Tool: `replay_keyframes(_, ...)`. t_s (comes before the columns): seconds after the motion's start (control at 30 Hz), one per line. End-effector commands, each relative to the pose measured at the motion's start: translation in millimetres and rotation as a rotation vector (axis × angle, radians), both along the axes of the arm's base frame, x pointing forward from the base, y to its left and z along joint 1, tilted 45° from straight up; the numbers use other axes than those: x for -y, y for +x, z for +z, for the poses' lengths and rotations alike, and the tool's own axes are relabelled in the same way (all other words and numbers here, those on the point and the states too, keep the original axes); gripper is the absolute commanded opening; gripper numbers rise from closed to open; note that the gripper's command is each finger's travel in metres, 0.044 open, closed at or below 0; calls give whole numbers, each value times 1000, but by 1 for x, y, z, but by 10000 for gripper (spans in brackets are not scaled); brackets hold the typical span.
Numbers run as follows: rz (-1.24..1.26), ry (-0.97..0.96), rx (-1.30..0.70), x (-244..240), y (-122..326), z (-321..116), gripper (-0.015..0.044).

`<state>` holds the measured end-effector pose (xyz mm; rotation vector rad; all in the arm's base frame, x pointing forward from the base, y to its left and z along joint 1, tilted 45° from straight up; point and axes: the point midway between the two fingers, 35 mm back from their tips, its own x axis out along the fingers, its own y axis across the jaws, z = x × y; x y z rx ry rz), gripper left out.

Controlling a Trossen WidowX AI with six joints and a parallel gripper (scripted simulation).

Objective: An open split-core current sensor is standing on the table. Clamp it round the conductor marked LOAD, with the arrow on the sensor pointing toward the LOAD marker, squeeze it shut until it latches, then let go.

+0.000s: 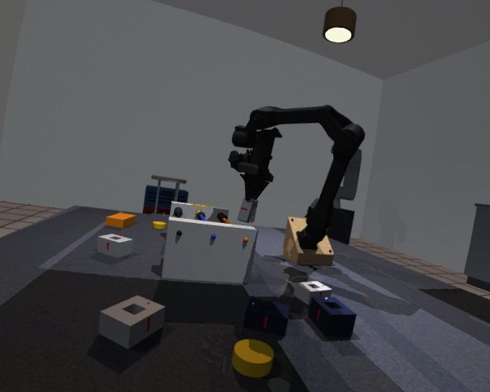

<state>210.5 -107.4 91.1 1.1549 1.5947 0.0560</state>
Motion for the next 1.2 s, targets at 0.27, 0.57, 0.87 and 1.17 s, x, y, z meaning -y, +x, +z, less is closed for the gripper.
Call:
replay_keyframes(0.27,-375,50,-239,4,0,5,0)
replay_keyframes(0.57,-498,66,-317,9,25,2,0)
replay_keyframes(0.87,-670,105,-428,12,63,0,0)
replay_keyframes(1.17,-819,158,-532,10,99,-2,0)
